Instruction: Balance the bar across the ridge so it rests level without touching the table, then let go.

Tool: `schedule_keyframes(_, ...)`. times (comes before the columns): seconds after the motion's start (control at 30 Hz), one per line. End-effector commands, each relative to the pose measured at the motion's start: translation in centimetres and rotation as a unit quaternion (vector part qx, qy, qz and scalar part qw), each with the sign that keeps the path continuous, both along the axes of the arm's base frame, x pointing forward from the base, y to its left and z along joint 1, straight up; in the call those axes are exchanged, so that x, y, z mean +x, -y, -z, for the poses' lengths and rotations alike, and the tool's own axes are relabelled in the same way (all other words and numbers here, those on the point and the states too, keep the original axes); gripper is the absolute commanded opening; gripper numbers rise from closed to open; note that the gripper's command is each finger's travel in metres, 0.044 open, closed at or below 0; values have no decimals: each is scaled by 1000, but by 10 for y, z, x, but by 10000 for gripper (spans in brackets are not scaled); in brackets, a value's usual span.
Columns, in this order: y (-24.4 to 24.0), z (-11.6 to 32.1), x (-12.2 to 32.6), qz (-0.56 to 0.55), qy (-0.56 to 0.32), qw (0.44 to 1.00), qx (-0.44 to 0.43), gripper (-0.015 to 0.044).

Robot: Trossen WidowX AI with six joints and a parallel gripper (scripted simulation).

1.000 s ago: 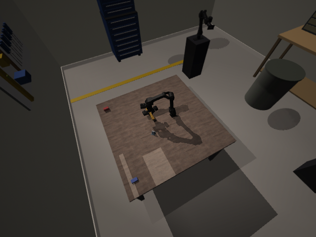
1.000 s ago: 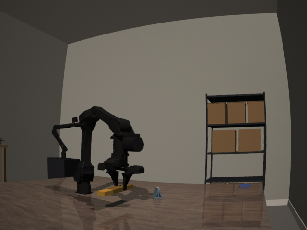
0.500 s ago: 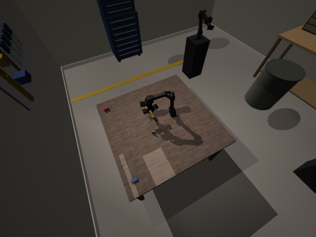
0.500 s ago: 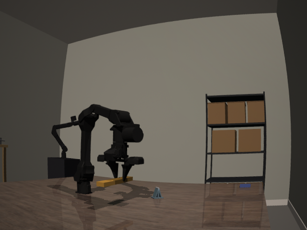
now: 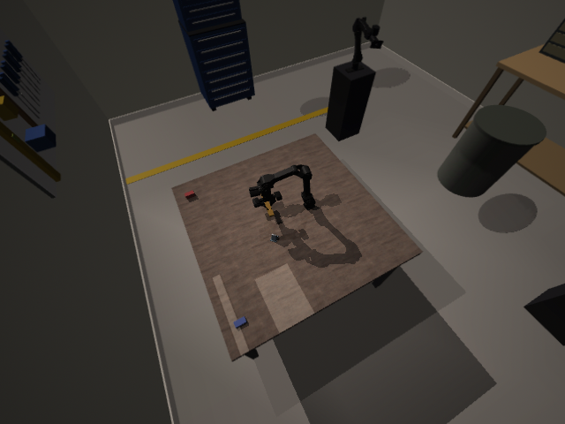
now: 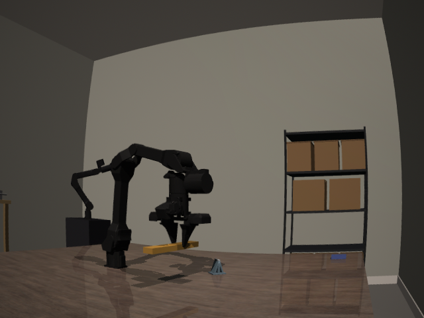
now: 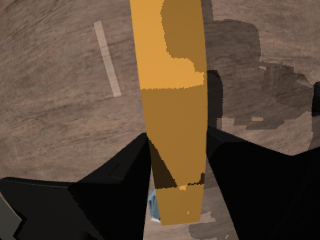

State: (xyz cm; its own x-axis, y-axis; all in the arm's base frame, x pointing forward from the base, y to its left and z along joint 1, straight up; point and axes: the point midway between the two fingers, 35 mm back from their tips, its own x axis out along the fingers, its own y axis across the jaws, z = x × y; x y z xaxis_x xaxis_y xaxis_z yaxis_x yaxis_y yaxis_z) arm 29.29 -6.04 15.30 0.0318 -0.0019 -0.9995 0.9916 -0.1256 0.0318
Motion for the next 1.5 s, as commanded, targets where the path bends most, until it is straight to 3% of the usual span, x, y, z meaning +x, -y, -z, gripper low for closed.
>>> schedule_keyframes(0.0,-10,1,8,21,-4,1000,0,0)
schedule_keyframes(1.47,-156,-3,61,242,-3,970,12,0)
